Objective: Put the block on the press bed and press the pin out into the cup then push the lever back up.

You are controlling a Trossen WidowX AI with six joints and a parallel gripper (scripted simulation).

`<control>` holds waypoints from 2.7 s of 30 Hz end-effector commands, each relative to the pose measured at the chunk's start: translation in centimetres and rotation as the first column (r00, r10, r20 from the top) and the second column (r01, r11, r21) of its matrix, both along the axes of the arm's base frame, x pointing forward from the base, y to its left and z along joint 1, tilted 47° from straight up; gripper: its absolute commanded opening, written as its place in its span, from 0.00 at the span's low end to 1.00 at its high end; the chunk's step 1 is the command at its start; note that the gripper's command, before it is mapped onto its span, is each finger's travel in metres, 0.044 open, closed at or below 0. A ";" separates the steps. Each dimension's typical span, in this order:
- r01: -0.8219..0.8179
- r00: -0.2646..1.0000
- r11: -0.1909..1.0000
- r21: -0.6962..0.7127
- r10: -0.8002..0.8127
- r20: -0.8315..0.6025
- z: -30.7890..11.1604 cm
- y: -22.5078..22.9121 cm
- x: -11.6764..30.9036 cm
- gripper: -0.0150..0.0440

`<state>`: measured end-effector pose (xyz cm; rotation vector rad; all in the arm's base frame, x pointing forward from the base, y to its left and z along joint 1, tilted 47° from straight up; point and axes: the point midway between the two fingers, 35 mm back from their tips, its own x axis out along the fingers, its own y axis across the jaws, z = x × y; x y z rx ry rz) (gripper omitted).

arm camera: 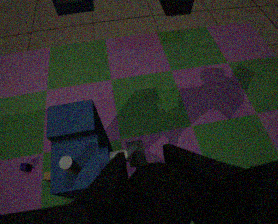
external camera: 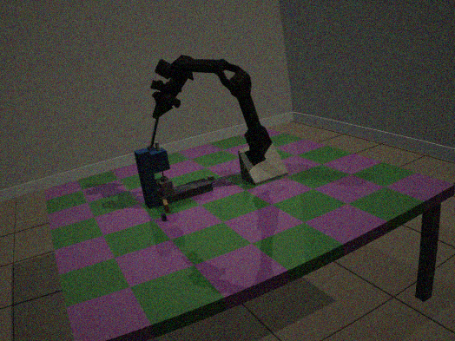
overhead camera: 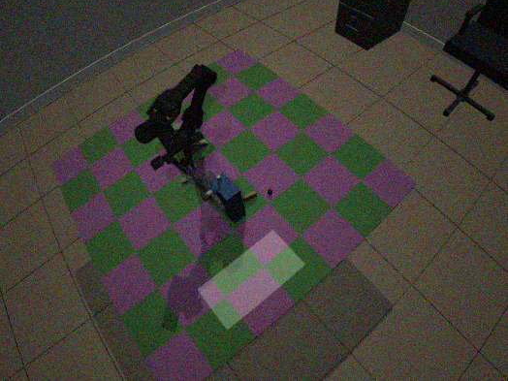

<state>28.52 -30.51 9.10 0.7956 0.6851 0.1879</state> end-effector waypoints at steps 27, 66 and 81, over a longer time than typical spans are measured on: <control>0.002 1.000 1.000 0.001 -0.002 0.007 0.8 -1.1 3.0 0.30; 0.000 1.000 1.000 -0.003 0.000 0.010 4.8 -4.5 -3.6 1.00; 0.079 0.997 0.997 -0.015 -0.079 -0.001 6.5 -5.8 -6.8 1.00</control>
